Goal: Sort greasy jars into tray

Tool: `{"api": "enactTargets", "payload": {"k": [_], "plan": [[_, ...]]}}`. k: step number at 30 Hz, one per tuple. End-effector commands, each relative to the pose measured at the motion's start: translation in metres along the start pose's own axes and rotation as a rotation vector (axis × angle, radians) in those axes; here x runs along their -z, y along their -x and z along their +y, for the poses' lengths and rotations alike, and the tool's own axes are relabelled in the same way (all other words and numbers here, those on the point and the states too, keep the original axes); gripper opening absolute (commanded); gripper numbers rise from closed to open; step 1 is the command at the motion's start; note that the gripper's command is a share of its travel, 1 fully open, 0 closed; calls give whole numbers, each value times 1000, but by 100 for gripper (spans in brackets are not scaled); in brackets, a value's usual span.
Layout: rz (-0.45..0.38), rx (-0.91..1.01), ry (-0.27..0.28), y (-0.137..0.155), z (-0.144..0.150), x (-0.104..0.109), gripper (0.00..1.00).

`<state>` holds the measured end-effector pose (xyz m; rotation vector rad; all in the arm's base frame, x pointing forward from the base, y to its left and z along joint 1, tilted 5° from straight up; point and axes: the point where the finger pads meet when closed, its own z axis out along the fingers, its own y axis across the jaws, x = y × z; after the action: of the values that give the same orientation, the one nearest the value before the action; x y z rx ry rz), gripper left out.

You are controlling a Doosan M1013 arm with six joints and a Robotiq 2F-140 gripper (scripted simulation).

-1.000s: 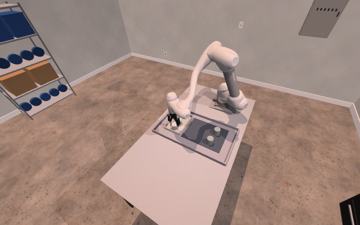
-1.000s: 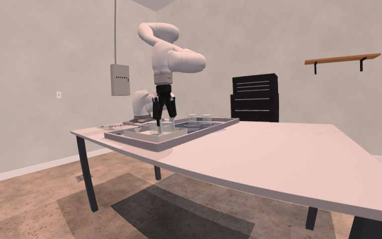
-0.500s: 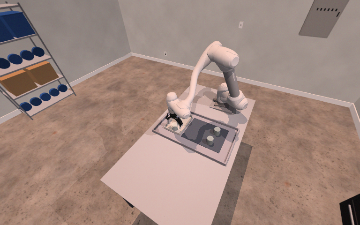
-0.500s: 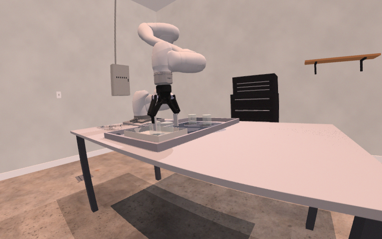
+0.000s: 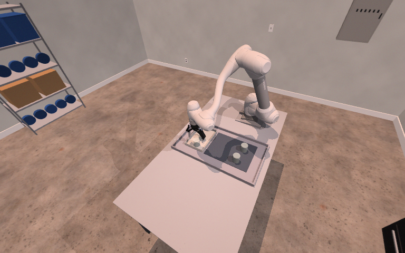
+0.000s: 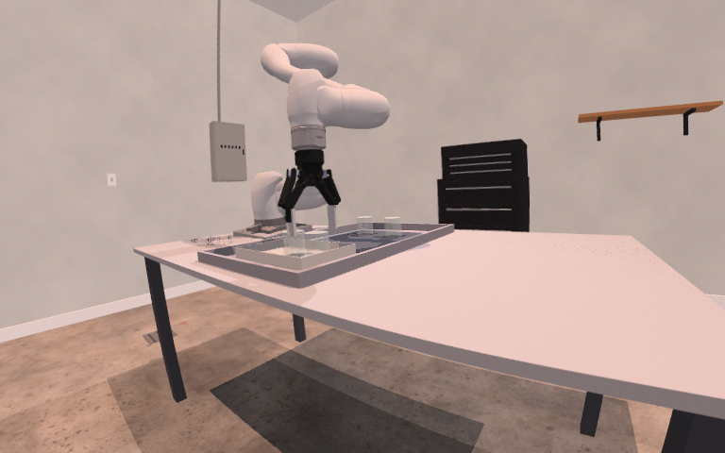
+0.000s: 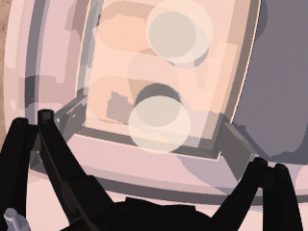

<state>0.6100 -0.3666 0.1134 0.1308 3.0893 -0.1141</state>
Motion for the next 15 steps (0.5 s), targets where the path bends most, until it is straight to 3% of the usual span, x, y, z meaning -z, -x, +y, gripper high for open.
{"api": "enactTargets", "payload": {"k": [1,13,15], "plan": [[1,0,0,1,-1,15,100],[1,0,0,1,-1,62,100],[1,0,0,1,-1,62,100]]}}
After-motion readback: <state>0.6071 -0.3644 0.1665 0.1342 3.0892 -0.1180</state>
